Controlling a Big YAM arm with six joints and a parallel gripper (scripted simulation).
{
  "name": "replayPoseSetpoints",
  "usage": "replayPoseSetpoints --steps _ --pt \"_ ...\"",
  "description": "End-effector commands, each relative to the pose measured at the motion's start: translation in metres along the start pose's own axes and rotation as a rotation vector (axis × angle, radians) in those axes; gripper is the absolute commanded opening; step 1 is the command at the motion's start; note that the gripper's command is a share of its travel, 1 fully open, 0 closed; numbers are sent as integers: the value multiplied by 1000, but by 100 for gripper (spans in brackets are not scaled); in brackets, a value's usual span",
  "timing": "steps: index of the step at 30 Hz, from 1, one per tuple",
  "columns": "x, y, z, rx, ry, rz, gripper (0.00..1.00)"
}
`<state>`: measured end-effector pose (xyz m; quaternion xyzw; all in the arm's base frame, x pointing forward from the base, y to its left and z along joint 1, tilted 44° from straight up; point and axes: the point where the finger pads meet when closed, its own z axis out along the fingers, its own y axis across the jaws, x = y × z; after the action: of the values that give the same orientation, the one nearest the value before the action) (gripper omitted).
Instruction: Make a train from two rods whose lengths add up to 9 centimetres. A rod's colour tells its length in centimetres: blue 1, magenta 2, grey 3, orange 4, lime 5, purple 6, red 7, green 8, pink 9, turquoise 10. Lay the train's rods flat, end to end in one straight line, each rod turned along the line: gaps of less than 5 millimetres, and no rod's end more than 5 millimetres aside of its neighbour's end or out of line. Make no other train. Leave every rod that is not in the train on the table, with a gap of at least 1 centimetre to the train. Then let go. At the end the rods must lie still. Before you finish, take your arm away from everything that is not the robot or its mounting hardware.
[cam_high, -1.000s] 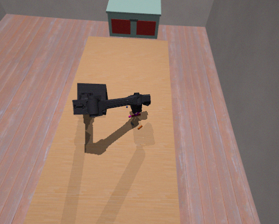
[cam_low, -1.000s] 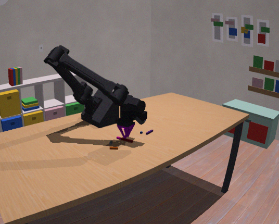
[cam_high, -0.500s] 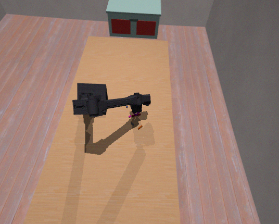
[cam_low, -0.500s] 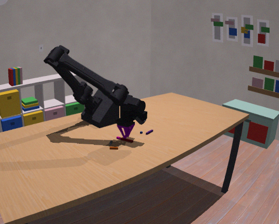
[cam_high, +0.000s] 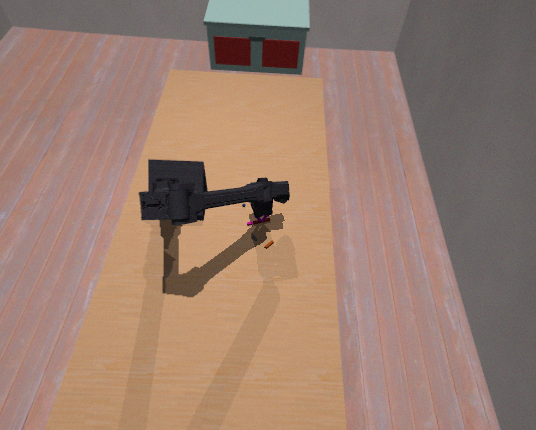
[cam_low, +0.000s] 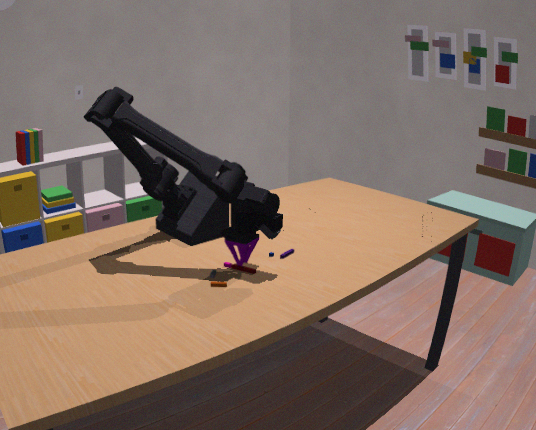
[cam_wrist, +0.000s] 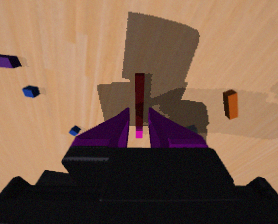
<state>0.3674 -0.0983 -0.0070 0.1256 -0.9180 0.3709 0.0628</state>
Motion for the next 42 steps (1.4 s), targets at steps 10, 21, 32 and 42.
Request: replayPoseSetpoints --steps 10,21,32,42 --pt "-11 -14 -5 9 -27 30 23" --pt "-16 -16 -6 9 -30 34 23" --pt "-16 -16 -6 9 -30 34 23" --pt "-16 -16 -6 9 -30 34 23"
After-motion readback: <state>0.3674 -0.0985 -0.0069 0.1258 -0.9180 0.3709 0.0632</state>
